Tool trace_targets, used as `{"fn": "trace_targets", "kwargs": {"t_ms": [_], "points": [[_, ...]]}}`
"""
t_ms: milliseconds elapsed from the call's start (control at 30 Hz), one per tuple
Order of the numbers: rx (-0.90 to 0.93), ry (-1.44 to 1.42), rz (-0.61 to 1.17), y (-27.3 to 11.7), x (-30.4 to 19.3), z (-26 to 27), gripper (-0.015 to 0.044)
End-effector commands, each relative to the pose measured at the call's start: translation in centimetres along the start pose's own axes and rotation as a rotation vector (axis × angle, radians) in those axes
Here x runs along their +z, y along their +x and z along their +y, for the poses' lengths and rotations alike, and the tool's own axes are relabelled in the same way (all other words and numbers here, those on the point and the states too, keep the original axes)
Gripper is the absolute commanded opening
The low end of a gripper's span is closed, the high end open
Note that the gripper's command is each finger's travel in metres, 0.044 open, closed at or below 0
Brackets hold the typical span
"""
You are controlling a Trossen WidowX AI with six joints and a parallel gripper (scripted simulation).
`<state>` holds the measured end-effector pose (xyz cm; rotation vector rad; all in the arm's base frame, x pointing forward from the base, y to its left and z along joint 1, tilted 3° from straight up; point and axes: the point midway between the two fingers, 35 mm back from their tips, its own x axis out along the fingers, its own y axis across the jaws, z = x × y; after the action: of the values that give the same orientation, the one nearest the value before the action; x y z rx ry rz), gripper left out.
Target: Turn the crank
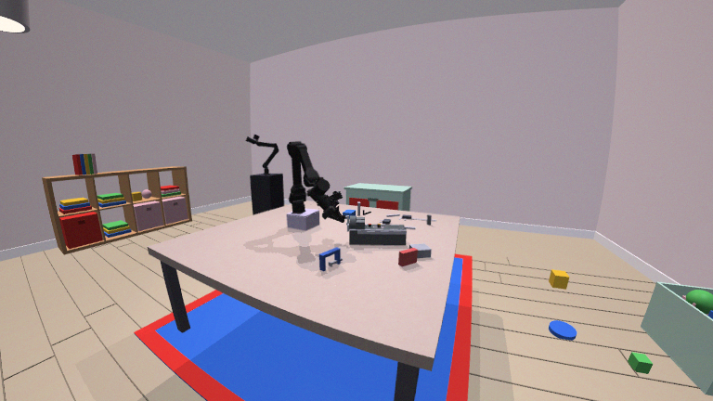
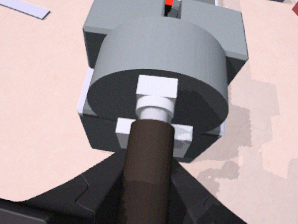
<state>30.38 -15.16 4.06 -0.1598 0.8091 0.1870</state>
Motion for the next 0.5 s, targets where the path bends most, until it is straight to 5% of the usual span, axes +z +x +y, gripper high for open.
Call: {"fn": "trace_targets", "kwargs": {"t_ms": [0,467], "points": [[0.025,0.006,-0.005,0.06,-0.09,0.92,0.0],[0.025,0.006,-0.005,0.15,-0.2,1.15,0.0]]}}
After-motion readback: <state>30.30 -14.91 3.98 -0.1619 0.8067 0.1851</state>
